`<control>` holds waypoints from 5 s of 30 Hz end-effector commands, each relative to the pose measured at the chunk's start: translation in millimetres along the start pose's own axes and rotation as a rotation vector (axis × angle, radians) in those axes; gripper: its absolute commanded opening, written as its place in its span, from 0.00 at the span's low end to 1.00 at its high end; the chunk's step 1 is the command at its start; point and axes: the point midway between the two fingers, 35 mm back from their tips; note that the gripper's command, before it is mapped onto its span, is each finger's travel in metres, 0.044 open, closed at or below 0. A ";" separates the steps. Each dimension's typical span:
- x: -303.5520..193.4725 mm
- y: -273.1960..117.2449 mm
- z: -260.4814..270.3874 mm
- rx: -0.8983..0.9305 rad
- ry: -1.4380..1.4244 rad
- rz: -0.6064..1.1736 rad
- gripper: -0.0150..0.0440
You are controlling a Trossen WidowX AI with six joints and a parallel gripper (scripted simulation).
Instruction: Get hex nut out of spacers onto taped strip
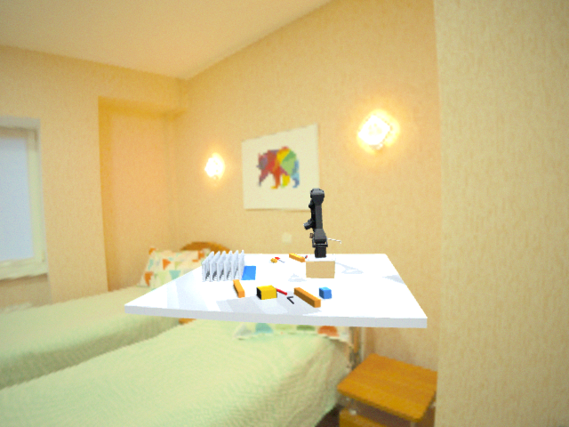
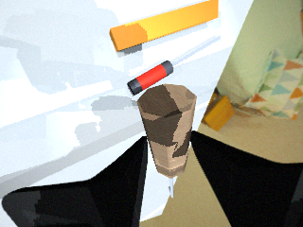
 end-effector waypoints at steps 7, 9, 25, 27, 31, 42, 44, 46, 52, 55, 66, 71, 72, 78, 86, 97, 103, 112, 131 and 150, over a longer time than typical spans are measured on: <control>31.0 -7.6 -2.5 0.007 0.280 -0.074 0.25; 37.5 -8.6 -2.4 0.014 0.337 -0.089 0.25; 87.9 -18.2 1.9 0.113 0.797 -0.187 0.25; 94.0 -19.7 2.8 0.130 0.854 -0.196 0.25; 106.1 -22.7 5.0 0.167 0.968 -0.211 0.25; 138.3 -32.3 13.0 0.286 1.279 -0.229 0.25; 143.9 -34.1 14.7 0.310 1.335 -0.228 0.25; 149.5 -36.1 16.5 0.335 1.391 -0.226 0.25; 165.9 -42.2 22.4 0.411 1.557 -0.211 0.25; 173.9 -45.4 25.7 0.451 1.639 -0.198 0.25; 201.8 -57.9 38.9 0.601 1.935 -0.118 0.25; 213.7 -64.0 45.7 0.669 2.066 -0.063 0.25; 216.0 -65.2 47.1 0.682 2.092 -0.051 0.25; 229.5 -72.9 55.8 0.760 2.246 0.034 0.25; 246.3 -83.5 68.2 0.855 2.444 0.177 0.25; 267.0 -98.9 86.6 0.957 2.701 0.431 0.25; 277.2 -107.6 97.3 0.992 2.831 0.598 0.25; 290.8 -121.0 113.8 1.007 3.011 0.886 0.25; 313.3 -72.5 134.0 0.996 3.093 1.047 0.25; 326.8 14.7 184.0 1.003 3.092 1.045 0.25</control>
Point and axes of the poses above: the point midway between the two fingers, 35 mm back from their tips, its own y axis out along the fingers, its own z axis across the jaws, x = y × z, and after that the axes turned 5 degrees about -y, right-handed
